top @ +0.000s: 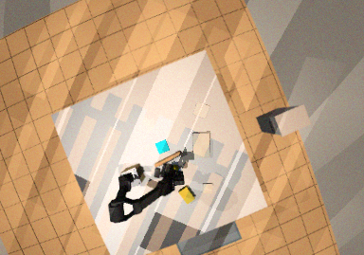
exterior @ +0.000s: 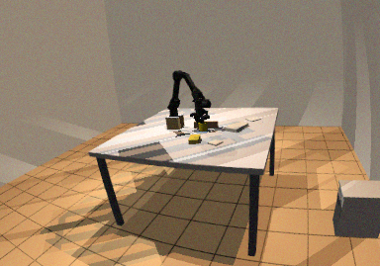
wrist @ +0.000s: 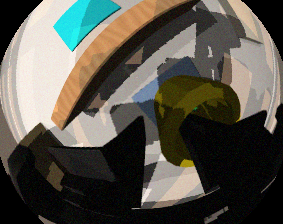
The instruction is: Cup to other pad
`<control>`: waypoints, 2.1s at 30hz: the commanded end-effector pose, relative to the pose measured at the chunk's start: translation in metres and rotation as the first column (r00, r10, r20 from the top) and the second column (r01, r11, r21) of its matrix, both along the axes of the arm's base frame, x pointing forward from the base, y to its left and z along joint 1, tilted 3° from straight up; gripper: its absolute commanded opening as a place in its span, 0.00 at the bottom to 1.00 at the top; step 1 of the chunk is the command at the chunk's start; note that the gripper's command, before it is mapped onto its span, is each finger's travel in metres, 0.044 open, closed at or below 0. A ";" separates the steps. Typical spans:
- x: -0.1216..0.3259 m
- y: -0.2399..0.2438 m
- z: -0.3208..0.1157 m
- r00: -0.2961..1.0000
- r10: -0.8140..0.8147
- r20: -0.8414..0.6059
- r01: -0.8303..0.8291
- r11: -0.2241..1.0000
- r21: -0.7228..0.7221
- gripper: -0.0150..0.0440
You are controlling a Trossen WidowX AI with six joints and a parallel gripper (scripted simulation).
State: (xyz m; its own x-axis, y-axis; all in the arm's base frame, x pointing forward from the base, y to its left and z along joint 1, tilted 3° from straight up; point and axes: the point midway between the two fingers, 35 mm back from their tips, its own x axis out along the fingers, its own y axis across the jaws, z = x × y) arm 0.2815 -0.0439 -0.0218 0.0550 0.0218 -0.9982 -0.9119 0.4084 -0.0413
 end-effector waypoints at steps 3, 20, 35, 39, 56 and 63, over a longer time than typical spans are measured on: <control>0.000 0.000 0.000 1.000 0.000 0.000 0.000 1.000 0.000 0.45; 0.000 0.000 0.002 1.000 0.000 0.000 0.000 1.000 0.000 0.25; -0.002 -0.003 0.057 1.000 -0.002 0.003 0.002 1.000 0.003 0.25; -0.005 -0.003 0.072 1.000 -0.002 0.004 0.002 1.000 0.004 0.25; -0.006 -0.004 0.073 1.000 -0.006 0.001 0.006 1.000 -0.001 0.25; -0.007 0.000 0.073 1.000 -0.006 0.002 0.006 1.000 0.000 0.25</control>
State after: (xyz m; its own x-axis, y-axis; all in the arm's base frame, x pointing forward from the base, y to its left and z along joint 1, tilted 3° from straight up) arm 0.2746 -0.0462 0.0506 0.0535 0.0218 -0.9983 -0.9104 0.4117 -0.0398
